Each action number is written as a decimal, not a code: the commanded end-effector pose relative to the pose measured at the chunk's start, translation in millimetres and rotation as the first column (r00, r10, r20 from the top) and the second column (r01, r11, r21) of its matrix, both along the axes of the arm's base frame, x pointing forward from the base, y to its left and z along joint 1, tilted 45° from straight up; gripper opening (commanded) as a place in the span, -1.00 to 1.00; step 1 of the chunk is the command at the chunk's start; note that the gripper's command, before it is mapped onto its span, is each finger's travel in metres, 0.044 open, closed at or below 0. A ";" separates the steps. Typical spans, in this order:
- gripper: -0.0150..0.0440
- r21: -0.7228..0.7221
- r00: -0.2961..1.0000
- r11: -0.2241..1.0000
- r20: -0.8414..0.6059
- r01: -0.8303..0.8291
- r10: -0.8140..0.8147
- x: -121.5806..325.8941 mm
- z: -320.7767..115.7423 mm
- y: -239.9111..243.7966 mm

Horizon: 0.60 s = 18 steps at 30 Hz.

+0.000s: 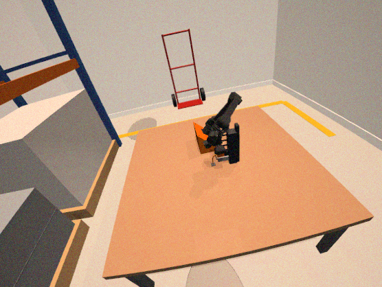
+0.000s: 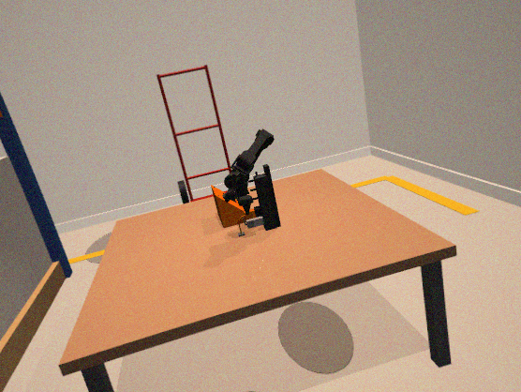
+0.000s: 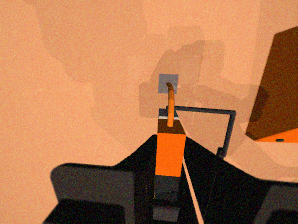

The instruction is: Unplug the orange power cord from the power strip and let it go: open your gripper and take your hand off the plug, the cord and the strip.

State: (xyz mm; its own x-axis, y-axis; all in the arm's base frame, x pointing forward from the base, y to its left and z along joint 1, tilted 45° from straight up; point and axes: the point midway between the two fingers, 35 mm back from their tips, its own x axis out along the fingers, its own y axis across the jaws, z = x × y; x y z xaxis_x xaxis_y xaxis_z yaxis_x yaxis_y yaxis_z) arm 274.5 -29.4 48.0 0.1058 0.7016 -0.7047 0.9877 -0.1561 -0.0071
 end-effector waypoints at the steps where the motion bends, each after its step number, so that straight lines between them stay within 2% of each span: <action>1: -0.49 -0.025 1.000 1.000 -0.005 0.007 -0.007 -0.5 -10.6 -14.0; 18: -0.49 -0.026 1.000 1.000 -0.007 0.009 -0.009 -5.1 -28.0 -35.7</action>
